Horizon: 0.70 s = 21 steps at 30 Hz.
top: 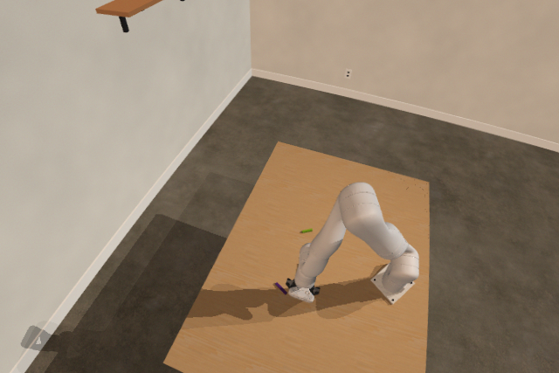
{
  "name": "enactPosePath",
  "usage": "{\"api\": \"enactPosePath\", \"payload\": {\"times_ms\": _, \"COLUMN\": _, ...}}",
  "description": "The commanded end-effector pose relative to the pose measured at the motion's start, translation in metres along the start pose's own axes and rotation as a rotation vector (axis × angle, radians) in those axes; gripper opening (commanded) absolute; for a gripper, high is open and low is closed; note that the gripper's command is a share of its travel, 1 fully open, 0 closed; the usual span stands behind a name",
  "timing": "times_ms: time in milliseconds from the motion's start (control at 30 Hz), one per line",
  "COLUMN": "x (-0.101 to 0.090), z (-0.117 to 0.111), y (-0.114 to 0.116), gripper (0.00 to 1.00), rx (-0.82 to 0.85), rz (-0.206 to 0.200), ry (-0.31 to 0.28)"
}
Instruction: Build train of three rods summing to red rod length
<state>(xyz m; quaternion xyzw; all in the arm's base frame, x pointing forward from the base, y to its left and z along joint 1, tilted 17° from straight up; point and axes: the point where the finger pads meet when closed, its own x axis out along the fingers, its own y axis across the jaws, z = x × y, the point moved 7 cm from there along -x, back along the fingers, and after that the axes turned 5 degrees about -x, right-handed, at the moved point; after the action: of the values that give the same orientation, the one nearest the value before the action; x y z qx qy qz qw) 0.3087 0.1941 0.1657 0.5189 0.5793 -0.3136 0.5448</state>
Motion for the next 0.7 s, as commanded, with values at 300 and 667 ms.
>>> {"api": "enactPosePath", "payload": {"times_ms": 300, "x": 0.0096, "z": -0.0005, "y": -0.0012, "gripper": 0.24, "rx": -0.001, "rz": -0.005, "ry": 0.0}}
{"api": "enactPosePath", "payload": {"times_ms": 667, "x": 0.011, "z": -0.0005, "y": -0.0012, "gripper": 0.24, "rx": -0.001, "rz": -0.005, "ry": 0.0}}
